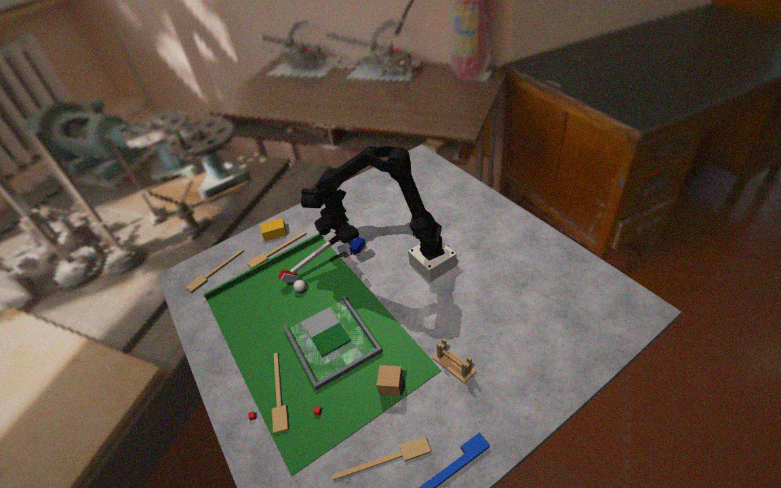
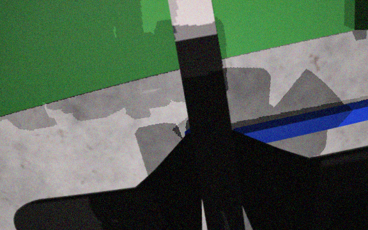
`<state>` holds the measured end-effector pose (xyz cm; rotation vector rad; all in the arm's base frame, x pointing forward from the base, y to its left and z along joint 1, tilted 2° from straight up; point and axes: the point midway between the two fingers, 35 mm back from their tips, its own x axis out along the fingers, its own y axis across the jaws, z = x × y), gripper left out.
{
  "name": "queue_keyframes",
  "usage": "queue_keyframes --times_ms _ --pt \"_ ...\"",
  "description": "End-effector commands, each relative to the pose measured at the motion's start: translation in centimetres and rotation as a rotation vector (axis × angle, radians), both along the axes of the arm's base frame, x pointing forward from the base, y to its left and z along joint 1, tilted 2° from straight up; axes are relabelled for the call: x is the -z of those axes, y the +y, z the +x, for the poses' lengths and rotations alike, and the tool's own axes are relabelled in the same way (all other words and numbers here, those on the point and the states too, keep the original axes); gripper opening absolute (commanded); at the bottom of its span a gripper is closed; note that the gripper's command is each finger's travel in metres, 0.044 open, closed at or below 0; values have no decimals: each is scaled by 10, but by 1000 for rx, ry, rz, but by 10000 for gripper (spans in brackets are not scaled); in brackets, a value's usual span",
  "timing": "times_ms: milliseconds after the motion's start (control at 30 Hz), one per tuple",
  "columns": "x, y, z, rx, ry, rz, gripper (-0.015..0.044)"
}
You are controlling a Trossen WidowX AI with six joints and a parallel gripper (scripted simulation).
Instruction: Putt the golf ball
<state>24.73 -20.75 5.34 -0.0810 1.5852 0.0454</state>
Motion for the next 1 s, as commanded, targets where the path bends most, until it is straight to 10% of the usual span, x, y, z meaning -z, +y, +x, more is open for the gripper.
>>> queue_keyframes --times_ms 0,667,967 --pt "-1 0 0 0 -1 -1 0" --pt "3 -26 2 7 -2 -3 0" --pt "5 89 -1 3 -5 3 0"
